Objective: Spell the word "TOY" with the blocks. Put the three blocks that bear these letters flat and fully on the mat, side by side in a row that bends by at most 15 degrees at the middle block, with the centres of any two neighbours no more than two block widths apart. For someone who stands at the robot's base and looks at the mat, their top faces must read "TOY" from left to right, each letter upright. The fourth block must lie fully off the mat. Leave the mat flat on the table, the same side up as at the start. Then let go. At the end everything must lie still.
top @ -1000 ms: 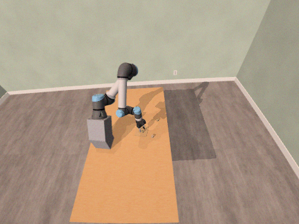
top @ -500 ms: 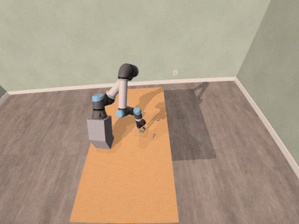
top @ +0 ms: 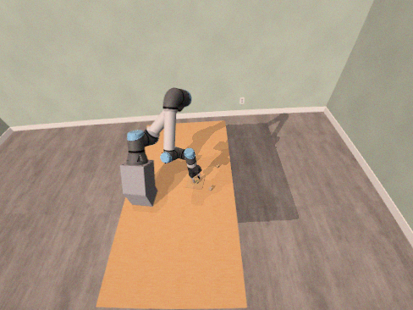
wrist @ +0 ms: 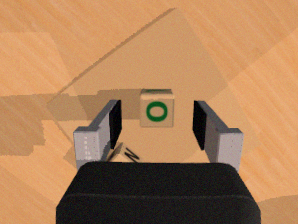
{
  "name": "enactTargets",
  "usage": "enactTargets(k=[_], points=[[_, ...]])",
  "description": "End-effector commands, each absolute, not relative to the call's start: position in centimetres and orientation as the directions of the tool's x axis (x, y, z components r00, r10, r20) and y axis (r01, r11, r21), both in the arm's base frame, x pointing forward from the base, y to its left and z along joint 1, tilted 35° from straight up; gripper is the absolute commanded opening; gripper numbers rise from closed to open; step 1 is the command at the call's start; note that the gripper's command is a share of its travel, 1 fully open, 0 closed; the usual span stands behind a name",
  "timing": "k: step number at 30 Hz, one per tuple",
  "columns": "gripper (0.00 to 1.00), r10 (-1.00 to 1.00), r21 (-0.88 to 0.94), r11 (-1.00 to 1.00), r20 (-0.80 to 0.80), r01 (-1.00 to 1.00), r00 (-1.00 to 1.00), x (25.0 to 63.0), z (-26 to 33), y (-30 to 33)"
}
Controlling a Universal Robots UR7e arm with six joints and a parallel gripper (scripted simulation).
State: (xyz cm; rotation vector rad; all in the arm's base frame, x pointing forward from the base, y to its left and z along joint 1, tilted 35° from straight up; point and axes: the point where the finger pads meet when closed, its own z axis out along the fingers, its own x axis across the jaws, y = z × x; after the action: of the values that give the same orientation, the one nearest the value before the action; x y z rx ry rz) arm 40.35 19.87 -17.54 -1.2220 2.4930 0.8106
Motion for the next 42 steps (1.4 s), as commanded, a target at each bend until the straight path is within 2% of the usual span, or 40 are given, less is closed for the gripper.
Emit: enactTargets(k=[1, 42], points=[[1.00, -0.648, 0.370, 0.494, -0.446, -0.786, -0.617, 40.4, -17.5, 19.8], [1.00, -0.648, 0.370, 0.494, -0.446, -0.786, -0.617, 40.3, -19.8, 21.5]])
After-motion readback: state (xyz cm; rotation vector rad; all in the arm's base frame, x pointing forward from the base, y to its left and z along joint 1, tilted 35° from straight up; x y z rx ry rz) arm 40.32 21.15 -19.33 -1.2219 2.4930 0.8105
